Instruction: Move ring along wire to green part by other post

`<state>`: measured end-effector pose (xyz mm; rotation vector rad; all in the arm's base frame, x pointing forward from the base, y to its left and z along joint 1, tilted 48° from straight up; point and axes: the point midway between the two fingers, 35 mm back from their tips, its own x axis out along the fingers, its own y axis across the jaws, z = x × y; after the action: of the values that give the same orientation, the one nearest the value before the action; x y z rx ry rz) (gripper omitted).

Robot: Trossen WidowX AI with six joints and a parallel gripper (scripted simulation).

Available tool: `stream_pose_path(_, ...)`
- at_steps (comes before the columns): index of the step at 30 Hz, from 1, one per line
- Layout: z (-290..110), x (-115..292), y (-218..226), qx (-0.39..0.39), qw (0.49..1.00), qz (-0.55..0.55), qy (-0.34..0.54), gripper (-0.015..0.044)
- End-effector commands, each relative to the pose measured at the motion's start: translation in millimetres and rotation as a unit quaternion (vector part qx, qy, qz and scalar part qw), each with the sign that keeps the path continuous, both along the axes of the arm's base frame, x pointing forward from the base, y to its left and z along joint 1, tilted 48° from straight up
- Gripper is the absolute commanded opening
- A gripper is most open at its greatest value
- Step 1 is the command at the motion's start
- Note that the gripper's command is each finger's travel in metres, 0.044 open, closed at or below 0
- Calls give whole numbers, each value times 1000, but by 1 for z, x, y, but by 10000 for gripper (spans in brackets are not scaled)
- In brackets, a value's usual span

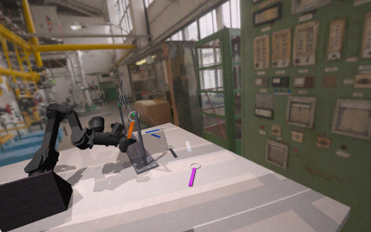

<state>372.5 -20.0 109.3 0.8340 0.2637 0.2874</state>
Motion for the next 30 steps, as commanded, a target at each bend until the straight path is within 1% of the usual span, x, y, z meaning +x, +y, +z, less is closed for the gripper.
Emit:
stream_pose_path(1,-5,-1,1,3,1000,-1,6,-150)
stream_pose_path(25,-5,-1,1,3,1000,-1,6,-150)
stream_pose_path(30,-4,-1,2,1,1000,0,4,-19)
